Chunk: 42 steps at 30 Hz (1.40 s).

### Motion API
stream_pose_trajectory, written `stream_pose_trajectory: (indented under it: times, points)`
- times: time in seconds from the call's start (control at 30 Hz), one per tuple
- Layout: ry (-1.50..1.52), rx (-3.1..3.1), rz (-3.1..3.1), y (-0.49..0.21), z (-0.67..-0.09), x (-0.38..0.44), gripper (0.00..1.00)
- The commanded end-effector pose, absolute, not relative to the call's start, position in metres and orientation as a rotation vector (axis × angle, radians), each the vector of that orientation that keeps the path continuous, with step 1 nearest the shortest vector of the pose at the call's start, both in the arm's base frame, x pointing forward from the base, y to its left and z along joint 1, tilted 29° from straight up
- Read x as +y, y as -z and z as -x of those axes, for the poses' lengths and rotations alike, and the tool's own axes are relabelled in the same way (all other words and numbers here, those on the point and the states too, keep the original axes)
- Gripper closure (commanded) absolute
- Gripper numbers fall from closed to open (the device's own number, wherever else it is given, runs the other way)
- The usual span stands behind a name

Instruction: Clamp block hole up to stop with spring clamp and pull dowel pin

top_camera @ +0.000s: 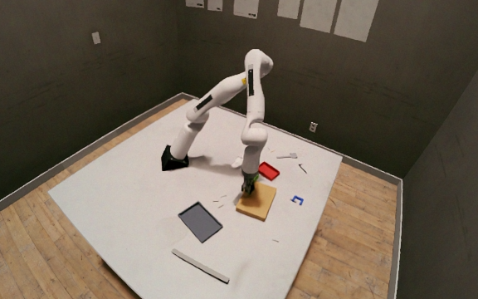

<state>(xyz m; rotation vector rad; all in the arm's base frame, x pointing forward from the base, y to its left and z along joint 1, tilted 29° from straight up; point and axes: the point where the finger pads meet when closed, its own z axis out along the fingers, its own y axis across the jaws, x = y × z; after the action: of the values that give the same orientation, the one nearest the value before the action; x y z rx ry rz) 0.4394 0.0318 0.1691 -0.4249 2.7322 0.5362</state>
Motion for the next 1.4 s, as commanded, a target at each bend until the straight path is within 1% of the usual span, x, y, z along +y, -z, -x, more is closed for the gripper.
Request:
stream_pose_trajectory:
  times: [0.0,1.37]
  points:
    - [-0.549,2.738,0.388,-0.1717,-0.4388,0.0326,0.9]
    - [-0.606,2.801,0.074,-0.1715,-0.438,0.0326,0.9]
